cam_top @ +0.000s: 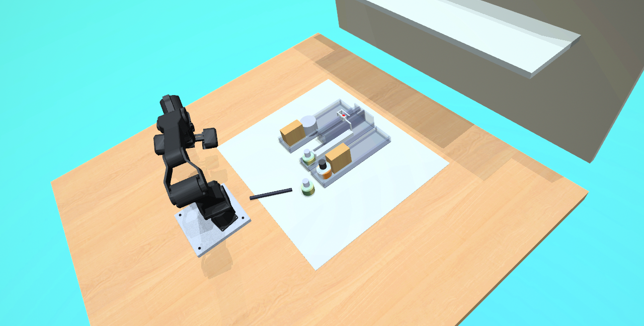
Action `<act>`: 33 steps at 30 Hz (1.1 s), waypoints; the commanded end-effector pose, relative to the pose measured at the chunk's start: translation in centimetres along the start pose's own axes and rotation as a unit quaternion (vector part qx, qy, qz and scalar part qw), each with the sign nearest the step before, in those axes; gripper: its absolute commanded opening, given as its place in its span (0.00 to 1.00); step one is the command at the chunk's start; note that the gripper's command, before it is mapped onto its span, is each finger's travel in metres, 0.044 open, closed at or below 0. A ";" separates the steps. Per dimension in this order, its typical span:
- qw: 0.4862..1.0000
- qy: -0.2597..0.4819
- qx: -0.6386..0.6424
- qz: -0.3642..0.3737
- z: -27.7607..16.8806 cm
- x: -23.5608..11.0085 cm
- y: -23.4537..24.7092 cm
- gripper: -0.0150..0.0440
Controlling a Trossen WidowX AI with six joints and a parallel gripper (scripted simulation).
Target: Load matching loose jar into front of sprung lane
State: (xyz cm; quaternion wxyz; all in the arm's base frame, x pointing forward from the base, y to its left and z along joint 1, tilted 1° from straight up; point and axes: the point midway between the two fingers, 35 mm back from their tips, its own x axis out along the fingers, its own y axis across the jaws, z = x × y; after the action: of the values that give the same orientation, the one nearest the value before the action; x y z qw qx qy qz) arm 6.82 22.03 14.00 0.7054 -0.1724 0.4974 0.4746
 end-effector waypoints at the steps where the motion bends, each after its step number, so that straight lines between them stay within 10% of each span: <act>1: 1.000 0.000 0.002 -0.003 0.1 0.0 -0.2 0.98; 16: 0.959 0.044 0.216 -0.177 0.8 -4.2 -17.5 1.00; 33: 0.835 0.124 0.477 -0.245 -12.9 -14.0 -31.4 1.00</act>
State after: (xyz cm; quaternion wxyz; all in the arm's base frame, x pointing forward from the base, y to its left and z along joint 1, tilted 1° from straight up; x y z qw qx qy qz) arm 26.03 -5.88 13.39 0.7427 -0.0122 0.6695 -0.0020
